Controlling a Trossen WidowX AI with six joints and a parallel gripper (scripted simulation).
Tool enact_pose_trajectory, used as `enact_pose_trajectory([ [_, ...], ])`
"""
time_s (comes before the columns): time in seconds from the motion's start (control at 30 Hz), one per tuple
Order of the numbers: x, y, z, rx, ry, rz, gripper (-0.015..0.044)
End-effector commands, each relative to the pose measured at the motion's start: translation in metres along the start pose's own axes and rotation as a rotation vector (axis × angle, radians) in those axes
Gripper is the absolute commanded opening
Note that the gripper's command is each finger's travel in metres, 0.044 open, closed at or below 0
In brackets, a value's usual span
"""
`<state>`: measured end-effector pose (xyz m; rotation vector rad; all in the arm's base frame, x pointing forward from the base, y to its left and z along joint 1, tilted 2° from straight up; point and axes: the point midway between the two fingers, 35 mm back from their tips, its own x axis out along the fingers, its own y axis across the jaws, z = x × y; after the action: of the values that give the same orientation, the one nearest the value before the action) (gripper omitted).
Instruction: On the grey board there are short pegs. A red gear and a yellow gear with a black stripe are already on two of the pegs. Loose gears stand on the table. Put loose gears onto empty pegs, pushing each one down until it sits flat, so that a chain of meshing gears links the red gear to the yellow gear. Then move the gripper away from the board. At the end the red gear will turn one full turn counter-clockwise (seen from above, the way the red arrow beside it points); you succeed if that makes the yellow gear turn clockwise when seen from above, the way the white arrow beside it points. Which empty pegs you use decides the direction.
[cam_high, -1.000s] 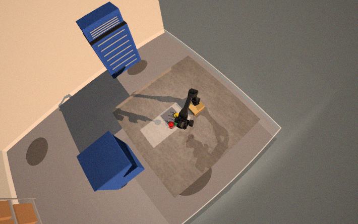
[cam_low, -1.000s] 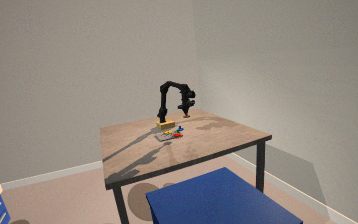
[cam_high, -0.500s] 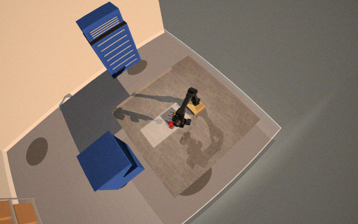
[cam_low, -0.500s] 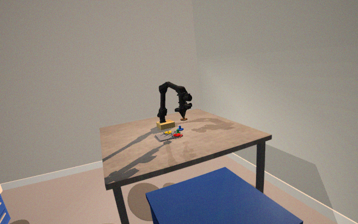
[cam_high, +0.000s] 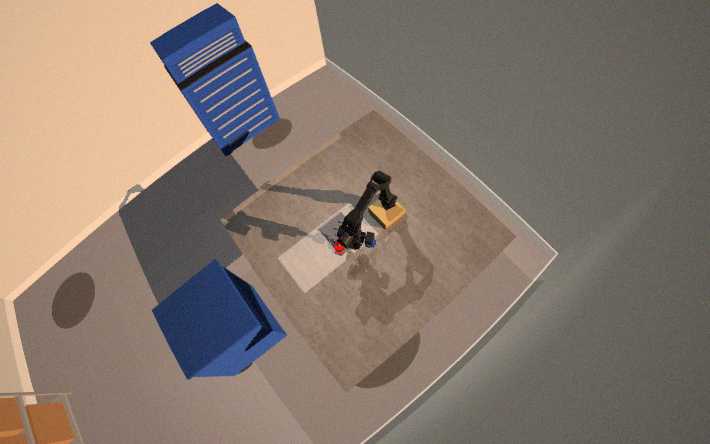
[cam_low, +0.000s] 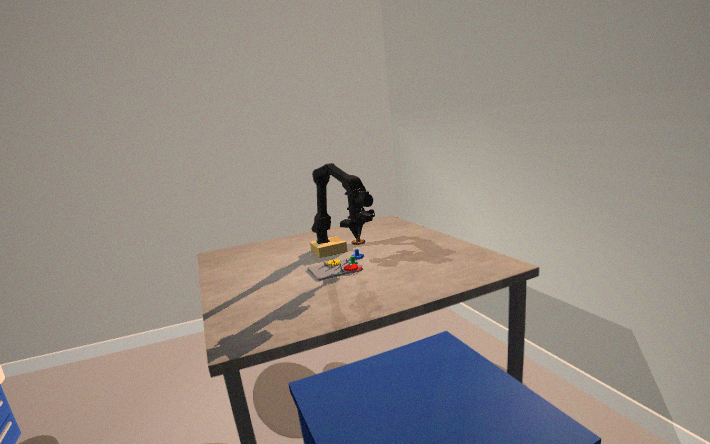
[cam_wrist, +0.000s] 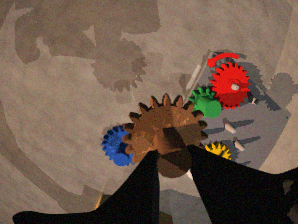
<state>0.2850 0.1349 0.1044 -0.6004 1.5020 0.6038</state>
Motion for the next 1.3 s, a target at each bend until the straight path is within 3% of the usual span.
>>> enact_pose_trajectory([
  [0.0, 0.005, -0.009, -0.006, -0.002, -0.006, -0.006, 0.0],
  [0.8, 0.036, -0.046, -0.045, -0.002, -0.001, -0.01, 0.0],
  [1.27, 0.035, -0.048, -0.047, -0.002, -0.001, -0.01, 0.0],
])
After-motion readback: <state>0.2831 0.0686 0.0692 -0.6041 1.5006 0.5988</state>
